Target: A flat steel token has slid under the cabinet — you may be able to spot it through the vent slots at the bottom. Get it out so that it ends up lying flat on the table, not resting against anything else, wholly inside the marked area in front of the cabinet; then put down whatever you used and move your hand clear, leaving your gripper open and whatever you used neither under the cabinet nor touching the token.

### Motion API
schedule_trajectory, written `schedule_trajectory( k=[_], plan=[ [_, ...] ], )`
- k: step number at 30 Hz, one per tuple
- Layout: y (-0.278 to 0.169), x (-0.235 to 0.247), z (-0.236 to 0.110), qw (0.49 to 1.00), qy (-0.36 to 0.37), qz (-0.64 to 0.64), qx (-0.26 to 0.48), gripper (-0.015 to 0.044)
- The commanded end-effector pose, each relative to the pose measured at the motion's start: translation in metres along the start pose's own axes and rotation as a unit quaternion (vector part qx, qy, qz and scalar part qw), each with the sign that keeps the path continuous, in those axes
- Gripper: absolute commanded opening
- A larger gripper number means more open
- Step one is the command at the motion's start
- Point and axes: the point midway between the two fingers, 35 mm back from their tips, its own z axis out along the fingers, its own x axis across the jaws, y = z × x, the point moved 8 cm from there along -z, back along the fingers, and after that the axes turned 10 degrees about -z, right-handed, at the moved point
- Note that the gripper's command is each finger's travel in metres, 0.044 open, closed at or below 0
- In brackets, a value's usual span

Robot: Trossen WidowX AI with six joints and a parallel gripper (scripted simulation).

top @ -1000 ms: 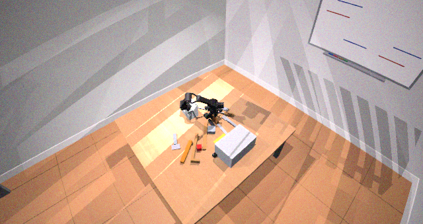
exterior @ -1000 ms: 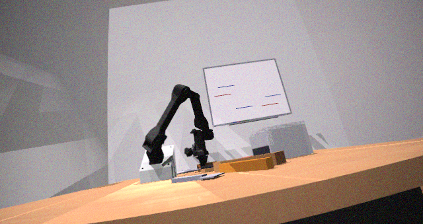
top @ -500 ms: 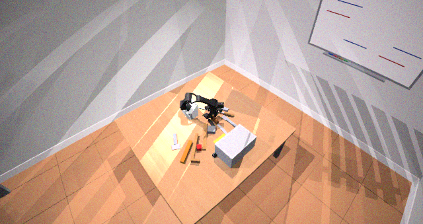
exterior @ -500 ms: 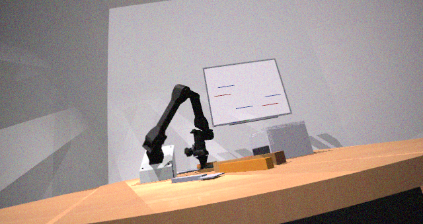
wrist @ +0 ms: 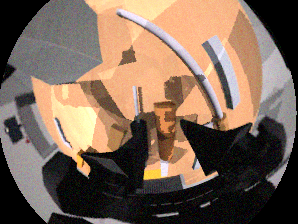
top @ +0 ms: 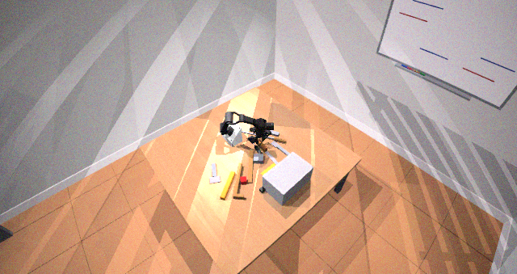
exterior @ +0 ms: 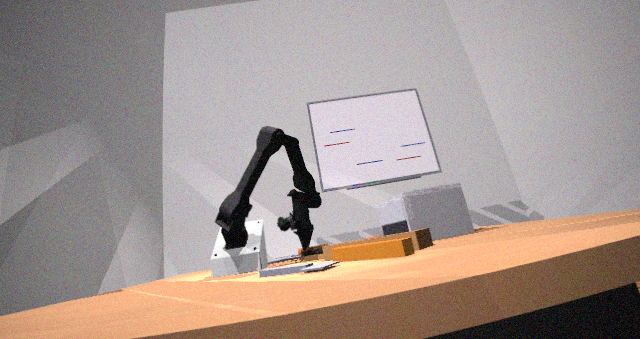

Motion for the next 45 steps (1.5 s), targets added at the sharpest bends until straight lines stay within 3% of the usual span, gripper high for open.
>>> schedule_trajectory(
  k=[1,6,17,24,34,45],
  plan=[
    [-0.001,0.0,-0.044,1.0,-0.01,0.002,0.009,0.027],
    [0.001,0.0,-0.064,1.0,-0.008,-0.005,0.008,0.027],
    [0.001,-0.002,-0.061,1.0,-0.012,-0.005,0.018,0.0],
    [0.001,-0.002,-0.061,1.0,-0.012,-0.005,0.018,0.0],
    [-0.001,-0.001,-0.065,1.0,-0.008,0.01,0.008,0.0263],
    [-0.024,0.003,-0.05,1.0,-0.008,0.011,0.009,0.027]
  ],
)
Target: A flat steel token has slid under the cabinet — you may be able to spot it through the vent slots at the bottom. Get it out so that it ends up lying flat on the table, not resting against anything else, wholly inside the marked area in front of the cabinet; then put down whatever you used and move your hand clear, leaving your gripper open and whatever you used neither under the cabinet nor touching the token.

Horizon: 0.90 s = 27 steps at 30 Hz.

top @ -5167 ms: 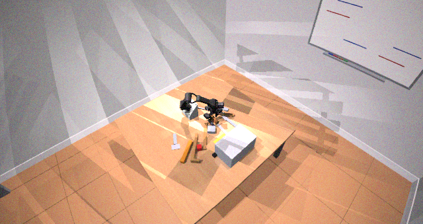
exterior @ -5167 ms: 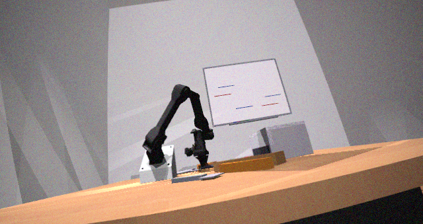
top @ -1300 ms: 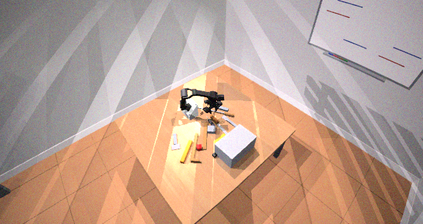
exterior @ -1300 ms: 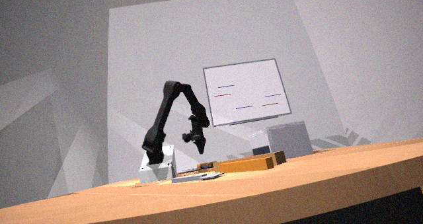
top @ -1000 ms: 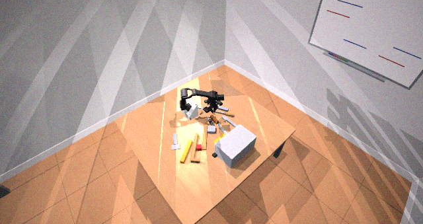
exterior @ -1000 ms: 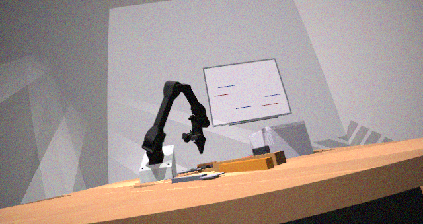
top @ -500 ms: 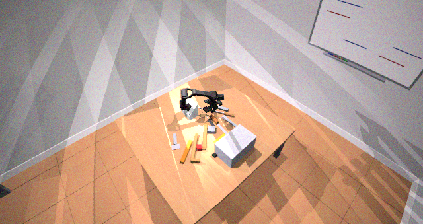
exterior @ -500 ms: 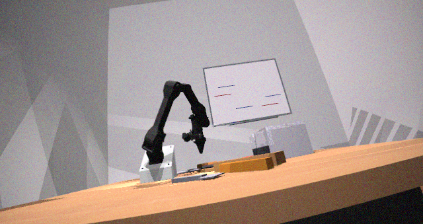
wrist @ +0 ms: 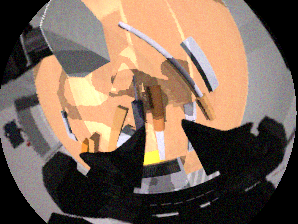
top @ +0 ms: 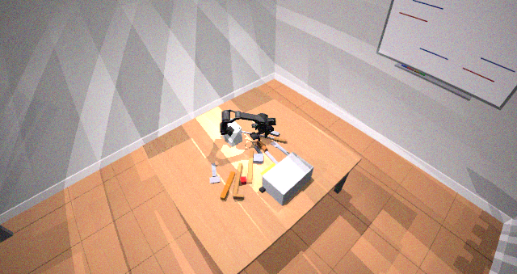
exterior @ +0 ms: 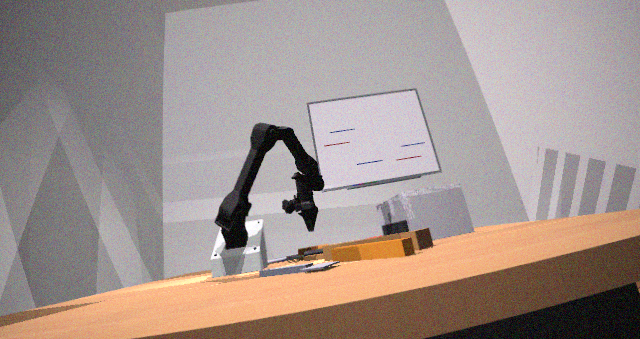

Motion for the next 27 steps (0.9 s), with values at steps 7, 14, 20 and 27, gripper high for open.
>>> schedule_trajectory(
  k=[7,14,20,27],
  plan=[
    [0.001,0.0,0.038,1.0,0.007,-0.004,-0.003,0.027],
    [0.0,0.0,0.039,1.0,0.007,-0.004,-0.003,0.027],
    [0.0,0.0,0.047,1.0,0.007,-0.004,-0.003,0.027],
    [0.0,0.0,0.058,1.0,0.007,-0.004,-0.003,0.027]
  ],
)
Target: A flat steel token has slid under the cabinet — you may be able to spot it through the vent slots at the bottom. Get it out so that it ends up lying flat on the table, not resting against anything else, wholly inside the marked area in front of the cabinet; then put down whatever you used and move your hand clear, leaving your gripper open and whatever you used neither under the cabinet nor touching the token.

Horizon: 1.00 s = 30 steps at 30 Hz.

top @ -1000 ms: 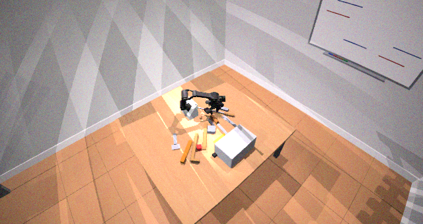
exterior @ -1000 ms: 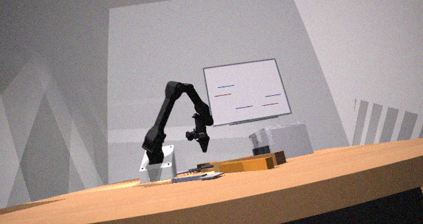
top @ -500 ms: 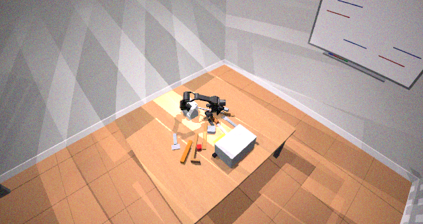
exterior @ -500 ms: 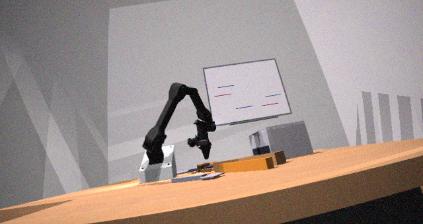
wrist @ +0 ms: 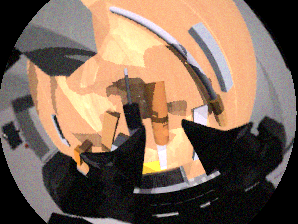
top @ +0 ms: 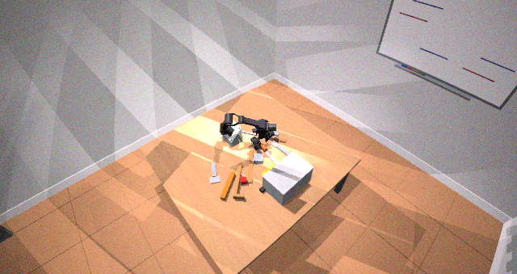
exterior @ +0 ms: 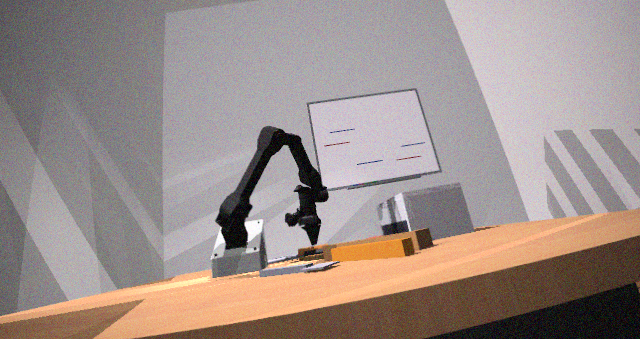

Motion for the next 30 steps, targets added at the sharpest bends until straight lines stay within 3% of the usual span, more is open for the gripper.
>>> schedule_trajectory(
  k=[1,26,30],
  plan=[
    [0.003,0.001,0.011,1.0,0.007,-0.006,-0.005,0.027],
    [0.005,0.002,0.039,1.0,0.008,-0.006,-0.005,0.027],
    [0.002,0.001,0.036,1.0,0.004,-0.001,-0.003,0.0165]
  ],
)
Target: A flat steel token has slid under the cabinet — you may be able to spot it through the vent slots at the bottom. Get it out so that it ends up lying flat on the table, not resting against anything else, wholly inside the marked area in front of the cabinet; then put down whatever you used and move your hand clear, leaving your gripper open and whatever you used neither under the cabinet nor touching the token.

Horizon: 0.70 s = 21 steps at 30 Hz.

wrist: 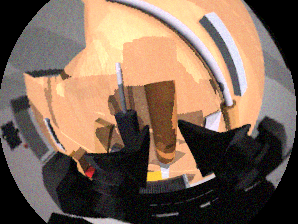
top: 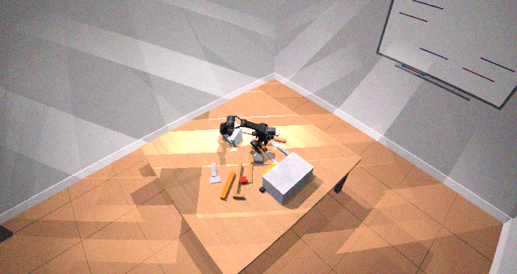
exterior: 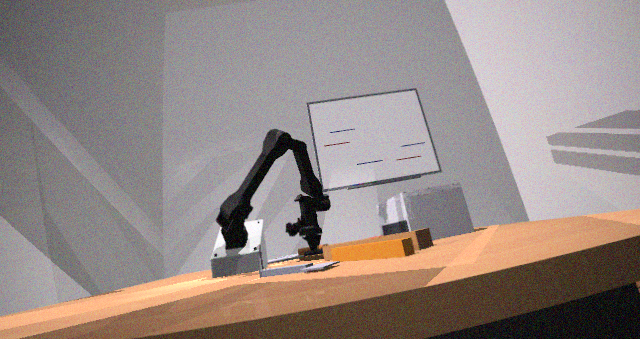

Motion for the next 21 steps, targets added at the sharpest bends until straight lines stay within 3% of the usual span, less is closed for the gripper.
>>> schedule_trajectory(
  k=[1,9,13,21],
  plan=[
    [0.0,0.0,0.0,1.0,0.0,0.0,0.0,0.0158],
    [0.0,0.0,0.0,1.0,0.0,0.0,0.0,0.0105],
    [0.0,0.0,0.0,1.0,0.0,0.0,0.0,0.0],
    [0.003,0.001,-0.014,1.0,0.004,-0.005,-0.002,0.0]
  ],
)
